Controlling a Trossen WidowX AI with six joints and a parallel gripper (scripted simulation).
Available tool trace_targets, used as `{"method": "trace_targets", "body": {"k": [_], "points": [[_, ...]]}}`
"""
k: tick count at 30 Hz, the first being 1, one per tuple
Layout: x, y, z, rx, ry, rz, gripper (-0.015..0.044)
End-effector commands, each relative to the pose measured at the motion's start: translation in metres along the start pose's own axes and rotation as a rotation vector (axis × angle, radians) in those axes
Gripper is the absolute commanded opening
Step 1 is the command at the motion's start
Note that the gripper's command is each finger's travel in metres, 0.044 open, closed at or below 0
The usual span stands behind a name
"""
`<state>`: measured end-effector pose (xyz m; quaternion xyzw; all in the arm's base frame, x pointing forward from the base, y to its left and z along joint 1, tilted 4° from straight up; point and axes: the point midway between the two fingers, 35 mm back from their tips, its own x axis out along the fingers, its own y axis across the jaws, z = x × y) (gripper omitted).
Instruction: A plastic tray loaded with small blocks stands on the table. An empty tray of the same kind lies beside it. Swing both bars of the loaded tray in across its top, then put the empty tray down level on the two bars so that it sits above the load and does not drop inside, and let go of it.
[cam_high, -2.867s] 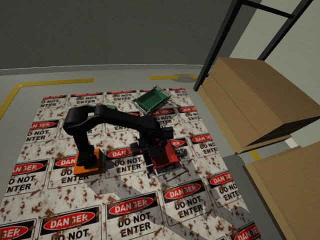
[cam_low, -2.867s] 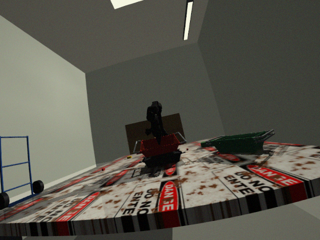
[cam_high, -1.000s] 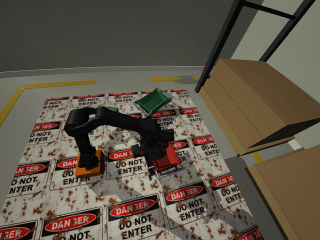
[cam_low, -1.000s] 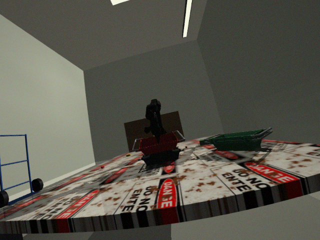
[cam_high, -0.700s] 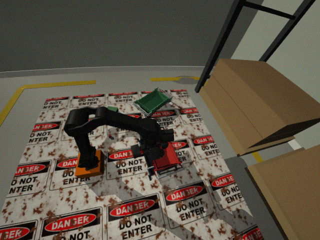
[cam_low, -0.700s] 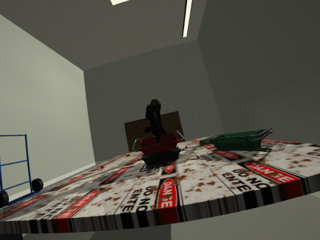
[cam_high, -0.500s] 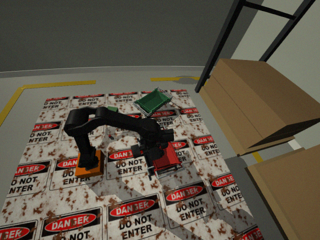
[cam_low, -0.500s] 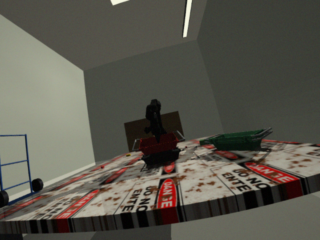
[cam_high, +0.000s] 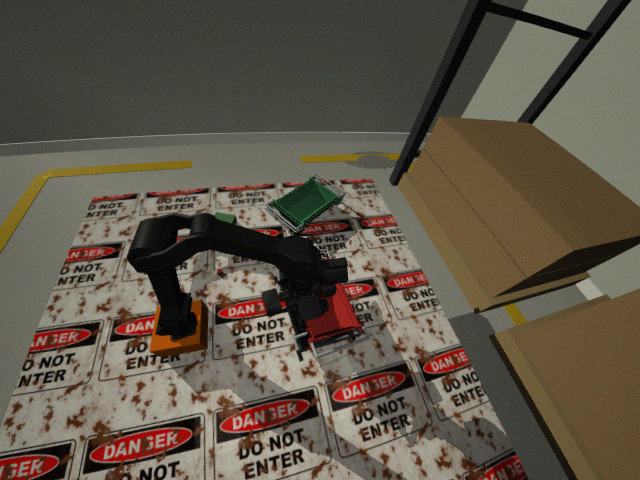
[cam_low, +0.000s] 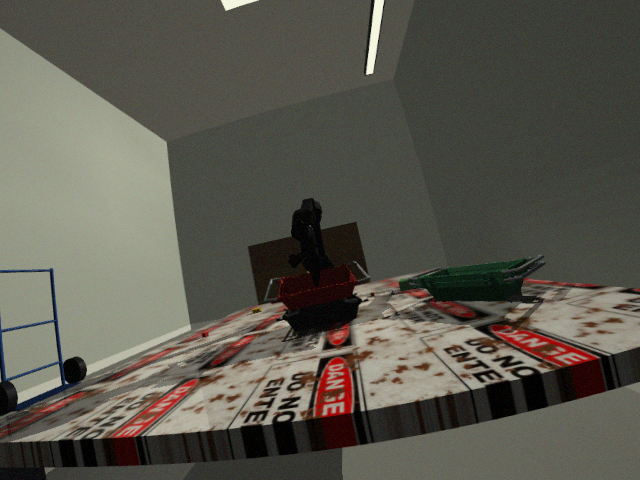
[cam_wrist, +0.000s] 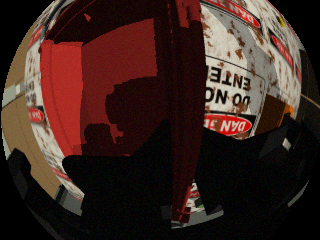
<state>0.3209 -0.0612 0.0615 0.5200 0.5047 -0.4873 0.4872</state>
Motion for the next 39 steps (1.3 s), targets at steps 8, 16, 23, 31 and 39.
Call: {"method": "trace_targets", "body": {"k": [8, 16, 23, 31, 39], "points": [[0.005, -0.007, 0.0, -0.001, 0.001, -0.027, 0.0], [0.005, -0.007, 0.0, -0.001, 0.001, -0.027, 0.0], [0.005, -0.007, 0.0, -0.001, 0.001, -0.027, 0.0], [0.002, -0.002, 0.0, 0.0, 0.0, -0.006, 0.0], [0.011, -0.011, -0.001, -0.001, 0.001, -0.027, 0.0]]}}
